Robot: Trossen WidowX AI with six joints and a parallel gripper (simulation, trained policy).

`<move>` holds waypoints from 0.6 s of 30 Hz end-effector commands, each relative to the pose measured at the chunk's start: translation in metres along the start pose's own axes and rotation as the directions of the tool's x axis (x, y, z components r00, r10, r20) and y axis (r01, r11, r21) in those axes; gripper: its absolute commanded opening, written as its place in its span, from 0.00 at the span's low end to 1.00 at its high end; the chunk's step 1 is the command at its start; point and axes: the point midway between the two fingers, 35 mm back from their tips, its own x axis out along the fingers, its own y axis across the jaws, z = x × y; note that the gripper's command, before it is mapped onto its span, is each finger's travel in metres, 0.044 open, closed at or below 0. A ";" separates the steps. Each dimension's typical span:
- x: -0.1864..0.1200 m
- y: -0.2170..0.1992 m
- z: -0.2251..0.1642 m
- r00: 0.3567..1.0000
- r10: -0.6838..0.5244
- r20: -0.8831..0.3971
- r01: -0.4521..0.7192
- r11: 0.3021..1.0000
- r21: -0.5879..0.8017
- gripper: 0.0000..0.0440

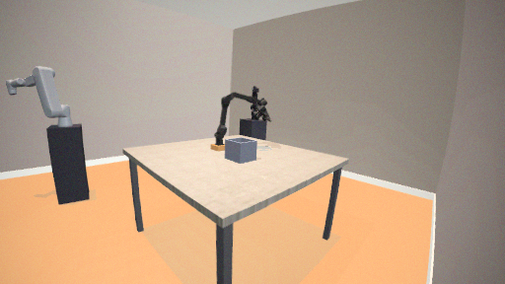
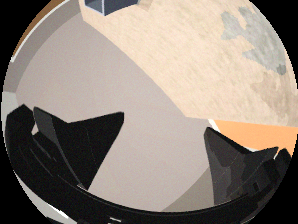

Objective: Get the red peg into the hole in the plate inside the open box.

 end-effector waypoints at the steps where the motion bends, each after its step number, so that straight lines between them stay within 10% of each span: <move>1: 0.002 0.001 0.001 1.000 0.003 0.007 -0.003 0.999 0.034 0.95; 18: 0.038 0.036 0.033 0.987 0.034 0.157 -0.118 0.817 0.564 1.00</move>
